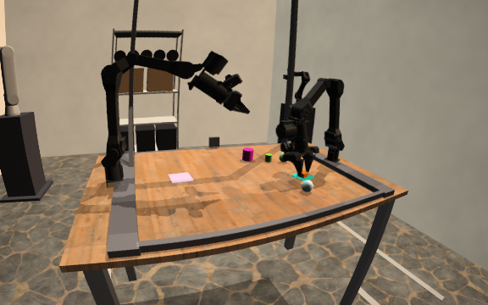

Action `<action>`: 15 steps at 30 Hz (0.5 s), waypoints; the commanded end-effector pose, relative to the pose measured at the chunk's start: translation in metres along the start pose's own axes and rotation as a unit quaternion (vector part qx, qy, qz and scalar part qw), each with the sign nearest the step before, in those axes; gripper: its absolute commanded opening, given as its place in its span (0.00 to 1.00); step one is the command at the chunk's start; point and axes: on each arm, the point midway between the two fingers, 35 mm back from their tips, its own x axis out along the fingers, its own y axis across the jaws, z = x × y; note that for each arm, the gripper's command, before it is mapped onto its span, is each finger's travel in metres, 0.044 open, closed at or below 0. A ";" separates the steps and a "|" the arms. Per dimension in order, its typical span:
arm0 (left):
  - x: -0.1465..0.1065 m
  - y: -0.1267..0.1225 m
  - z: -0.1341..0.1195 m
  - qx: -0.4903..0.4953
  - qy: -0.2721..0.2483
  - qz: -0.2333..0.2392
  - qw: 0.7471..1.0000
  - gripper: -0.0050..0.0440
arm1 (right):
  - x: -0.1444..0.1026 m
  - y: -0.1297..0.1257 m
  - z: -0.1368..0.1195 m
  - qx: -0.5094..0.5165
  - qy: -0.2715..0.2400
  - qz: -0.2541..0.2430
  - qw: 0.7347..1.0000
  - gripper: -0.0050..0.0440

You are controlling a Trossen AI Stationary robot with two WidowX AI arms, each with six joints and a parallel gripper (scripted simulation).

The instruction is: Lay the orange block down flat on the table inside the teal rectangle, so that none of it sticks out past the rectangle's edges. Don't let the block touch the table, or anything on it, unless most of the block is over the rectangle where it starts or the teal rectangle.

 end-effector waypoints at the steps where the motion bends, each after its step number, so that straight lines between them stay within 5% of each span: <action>1: -0.031 0.010 0.000 -0.007 -0.005 0.027 1.000 0.80 | -0.009 -0.001 0.014 0.000 -0.019 -0.002 1.000 0.51; 7: -0.052 0.009 0.000 -0.006 -0.006 0.026 1.000 1.00 | -0.009 -0.001 0.014 0.000 -0.019 -0.002 1.000 0.51; 15: -0.059 -0.002 -0.008 -0.144 -0.047 0.022 0.988 1.00 | -0.025 0.012 0.014 -0.006 -0.045 0.008 0.999 0.51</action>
